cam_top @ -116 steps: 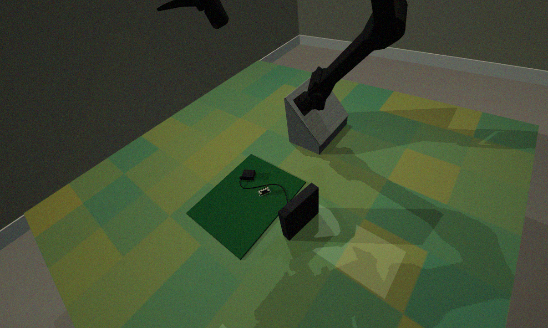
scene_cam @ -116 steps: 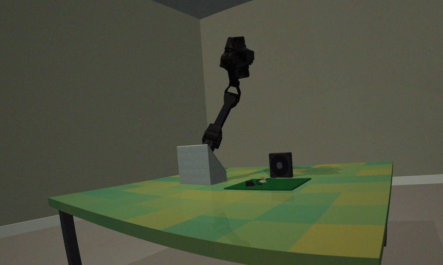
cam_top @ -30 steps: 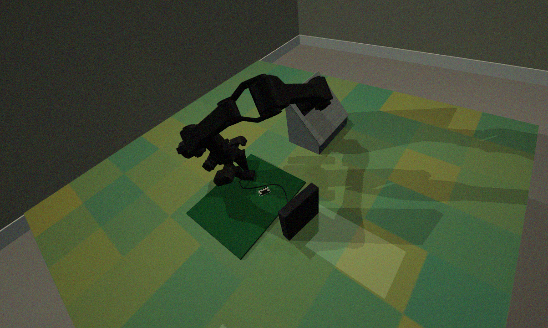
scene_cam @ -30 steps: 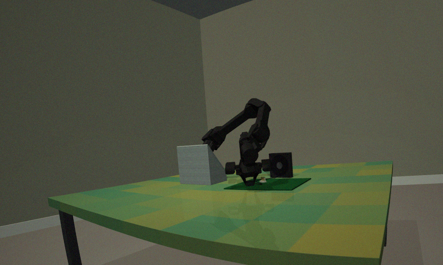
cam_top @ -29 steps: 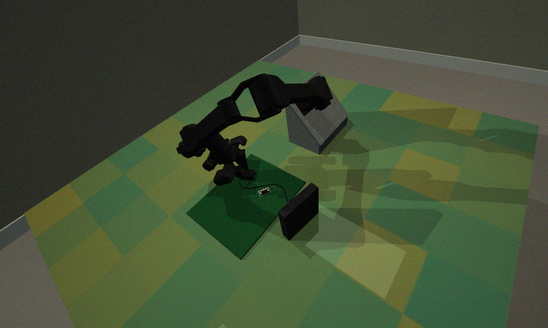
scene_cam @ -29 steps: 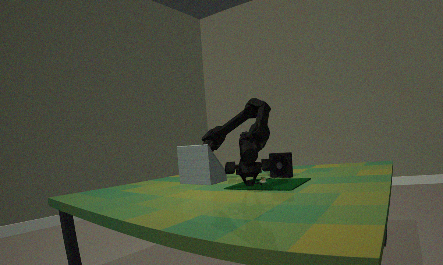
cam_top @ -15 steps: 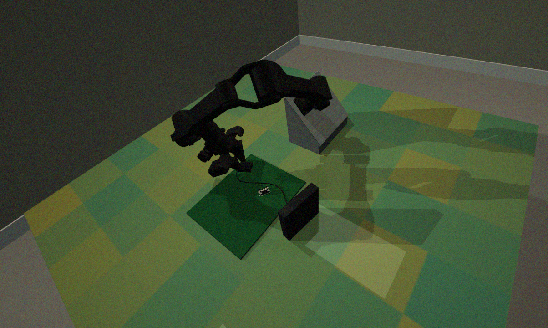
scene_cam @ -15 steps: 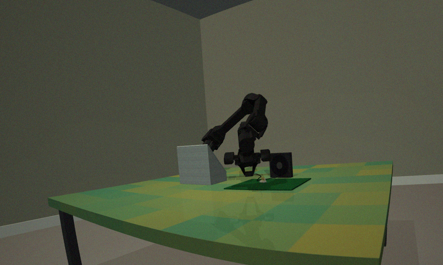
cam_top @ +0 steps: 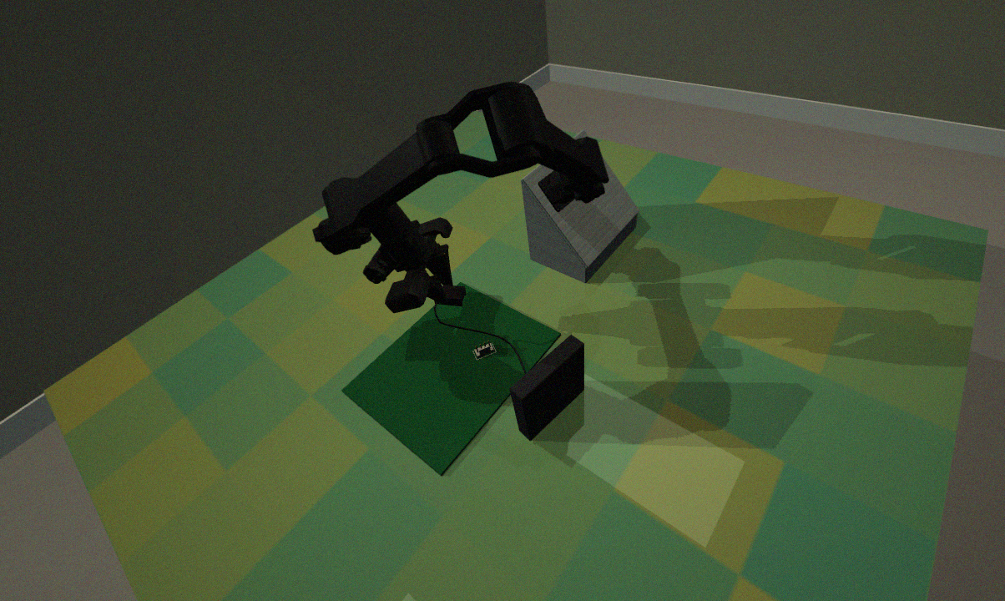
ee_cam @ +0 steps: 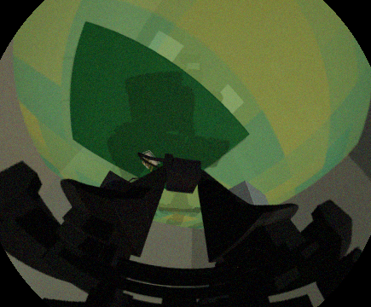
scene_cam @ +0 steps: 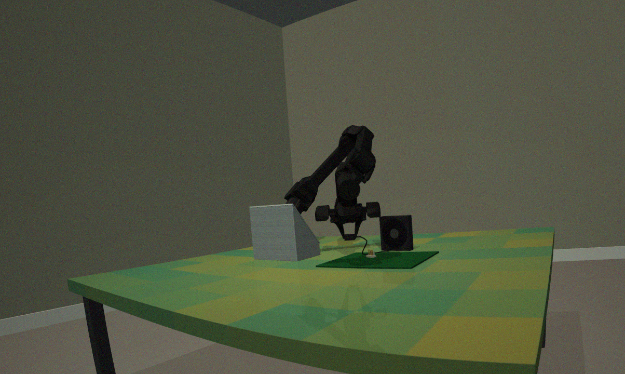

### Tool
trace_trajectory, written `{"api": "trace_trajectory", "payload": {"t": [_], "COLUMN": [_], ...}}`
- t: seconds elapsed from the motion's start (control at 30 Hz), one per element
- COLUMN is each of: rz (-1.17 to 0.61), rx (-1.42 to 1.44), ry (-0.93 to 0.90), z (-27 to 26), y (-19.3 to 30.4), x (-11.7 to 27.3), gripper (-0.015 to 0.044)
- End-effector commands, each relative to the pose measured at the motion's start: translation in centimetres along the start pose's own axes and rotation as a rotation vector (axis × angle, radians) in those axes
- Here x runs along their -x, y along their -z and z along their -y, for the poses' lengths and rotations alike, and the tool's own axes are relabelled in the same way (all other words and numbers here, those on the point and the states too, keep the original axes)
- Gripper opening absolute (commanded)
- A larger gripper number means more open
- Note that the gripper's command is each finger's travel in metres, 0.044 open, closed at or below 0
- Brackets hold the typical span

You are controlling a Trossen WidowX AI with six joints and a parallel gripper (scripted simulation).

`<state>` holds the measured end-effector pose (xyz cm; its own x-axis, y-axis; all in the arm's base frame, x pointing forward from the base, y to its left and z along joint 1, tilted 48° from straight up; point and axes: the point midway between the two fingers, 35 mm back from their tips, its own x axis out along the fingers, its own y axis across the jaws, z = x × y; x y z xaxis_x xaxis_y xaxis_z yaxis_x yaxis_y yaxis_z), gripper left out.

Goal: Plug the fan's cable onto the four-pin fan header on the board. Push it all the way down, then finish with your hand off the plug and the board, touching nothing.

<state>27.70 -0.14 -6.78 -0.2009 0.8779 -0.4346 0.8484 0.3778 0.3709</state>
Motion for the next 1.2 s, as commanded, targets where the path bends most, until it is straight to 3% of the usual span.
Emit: {"api": "trace_trajectory", "payload": {"t": [0.0, 0.73, 1.17], "rz": [0.056, 0.338, 0.428], "rx": [0.003, -0.002, -0.041], "ry": [0.011, -0.014, 0.127], "z": [0.0, 1.2, 2.1], "y": [0.7, 3.9, 3.9], "x": [0.0, -1.1, -2.7], "gripper": [0.0, 0.0, 0.0]}}
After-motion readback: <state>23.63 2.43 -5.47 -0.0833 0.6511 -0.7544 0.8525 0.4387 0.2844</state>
